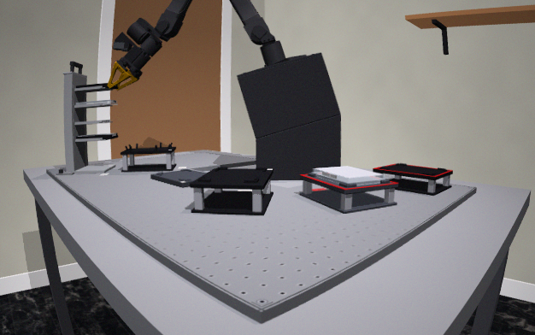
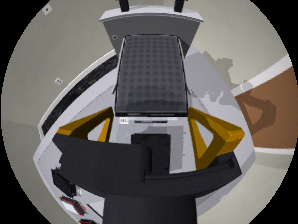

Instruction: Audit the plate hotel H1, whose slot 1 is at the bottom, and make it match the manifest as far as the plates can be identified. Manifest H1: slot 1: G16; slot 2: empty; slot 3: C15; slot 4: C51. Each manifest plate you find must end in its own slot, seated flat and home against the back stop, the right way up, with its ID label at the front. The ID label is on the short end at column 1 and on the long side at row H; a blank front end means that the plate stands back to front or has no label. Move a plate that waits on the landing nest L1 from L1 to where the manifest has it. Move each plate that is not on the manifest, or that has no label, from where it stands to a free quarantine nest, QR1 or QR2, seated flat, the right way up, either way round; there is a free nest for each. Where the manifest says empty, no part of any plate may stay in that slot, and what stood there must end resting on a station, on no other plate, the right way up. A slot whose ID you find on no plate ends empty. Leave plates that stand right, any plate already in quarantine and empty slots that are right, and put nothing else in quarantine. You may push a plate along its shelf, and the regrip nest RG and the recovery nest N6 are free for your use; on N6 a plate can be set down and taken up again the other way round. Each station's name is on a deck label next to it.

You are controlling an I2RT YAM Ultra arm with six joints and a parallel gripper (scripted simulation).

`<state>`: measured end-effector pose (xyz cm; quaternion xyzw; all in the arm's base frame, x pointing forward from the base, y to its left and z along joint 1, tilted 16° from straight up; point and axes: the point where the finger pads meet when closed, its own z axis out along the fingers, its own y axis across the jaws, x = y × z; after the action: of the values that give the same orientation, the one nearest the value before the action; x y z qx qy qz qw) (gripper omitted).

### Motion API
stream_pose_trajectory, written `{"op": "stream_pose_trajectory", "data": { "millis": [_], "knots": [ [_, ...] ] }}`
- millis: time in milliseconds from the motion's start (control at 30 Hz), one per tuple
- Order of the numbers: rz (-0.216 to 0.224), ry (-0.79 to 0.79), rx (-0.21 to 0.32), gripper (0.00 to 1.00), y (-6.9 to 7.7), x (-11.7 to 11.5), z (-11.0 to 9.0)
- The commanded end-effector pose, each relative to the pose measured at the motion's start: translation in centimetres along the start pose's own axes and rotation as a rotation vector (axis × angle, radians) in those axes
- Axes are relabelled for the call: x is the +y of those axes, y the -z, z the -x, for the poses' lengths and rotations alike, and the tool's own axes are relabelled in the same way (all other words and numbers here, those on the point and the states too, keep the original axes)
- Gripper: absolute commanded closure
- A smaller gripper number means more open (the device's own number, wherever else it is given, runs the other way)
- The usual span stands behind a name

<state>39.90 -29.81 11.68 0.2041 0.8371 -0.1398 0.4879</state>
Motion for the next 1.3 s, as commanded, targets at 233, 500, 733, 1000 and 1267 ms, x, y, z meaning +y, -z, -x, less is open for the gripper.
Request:
{"op": "stream_pose_trajectory", "data": {
  "millis": [233, 500, 733, 1000, 1267],
  "knots": [
    [-0.004, 0.002, -0.020, 0.00, -0.06, -0.14, 1.24],
    [-0.004, 0.002, -0.020, 0.14, -0.06, -0.14, 1.24],
    [-0.004, 0.002, -0.020, 0.14, -0.06, -0.14, 1.24],
    [-0.004, 0.002, -0.020, 0.14, -0.06, -0.14, 1.24],
    [-0.004, 0.002, -0.020, 0.14, 0.43, -0.14, 0.79]
  ]
}}
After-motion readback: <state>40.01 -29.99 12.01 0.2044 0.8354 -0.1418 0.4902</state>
